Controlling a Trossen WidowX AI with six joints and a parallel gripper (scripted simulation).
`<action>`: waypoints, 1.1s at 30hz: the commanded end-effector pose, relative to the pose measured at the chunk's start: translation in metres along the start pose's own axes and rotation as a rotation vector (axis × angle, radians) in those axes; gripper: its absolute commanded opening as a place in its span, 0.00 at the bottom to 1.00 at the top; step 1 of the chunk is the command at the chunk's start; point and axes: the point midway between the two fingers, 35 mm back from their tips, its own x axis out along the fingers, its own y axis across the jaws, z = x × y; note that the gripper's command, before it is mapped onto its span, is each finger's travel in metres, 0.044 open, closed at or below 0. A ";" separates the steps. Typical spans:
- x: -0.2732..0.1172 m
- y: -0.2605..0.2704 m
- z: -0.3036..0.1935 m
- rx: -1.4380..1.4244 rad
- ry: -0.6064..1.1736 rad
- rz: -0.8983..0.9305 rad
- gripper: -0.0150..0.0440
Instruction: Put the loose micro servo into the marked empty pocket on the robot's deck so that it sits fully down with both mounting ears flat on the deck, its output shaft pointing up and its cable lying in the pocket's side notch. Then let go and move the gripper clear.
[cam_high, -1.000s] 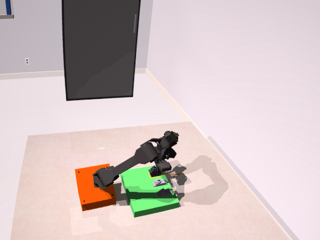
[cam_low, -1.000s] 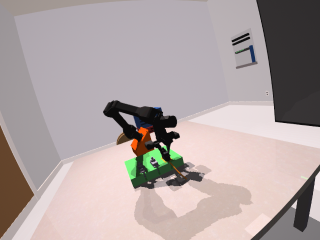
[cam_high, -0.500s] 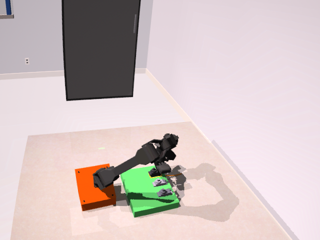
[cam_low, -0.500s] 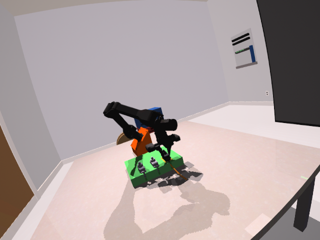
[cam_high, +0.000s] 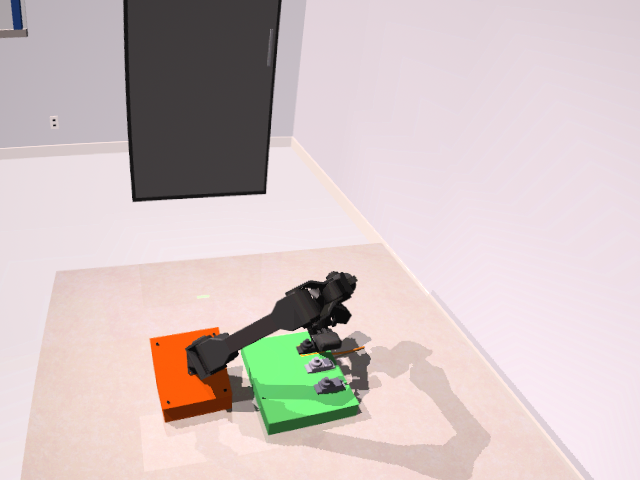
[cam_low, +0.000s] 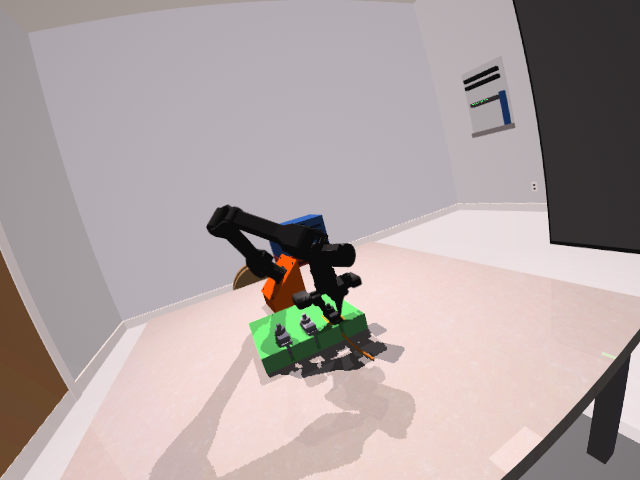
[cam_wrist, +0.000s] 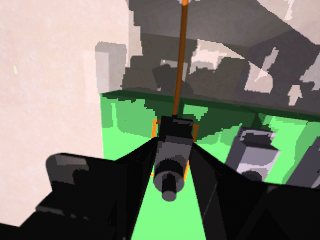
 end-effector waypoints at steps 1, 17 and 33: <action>0.000 0.000 0.000 -0.007 -0.004 -0.001 0.39; -0.033 0.003 -0.008 -0.019 -0.007 -0.001 0.62; -0.101 0.001 -0.112 -0.013 0.003 0.004 1.00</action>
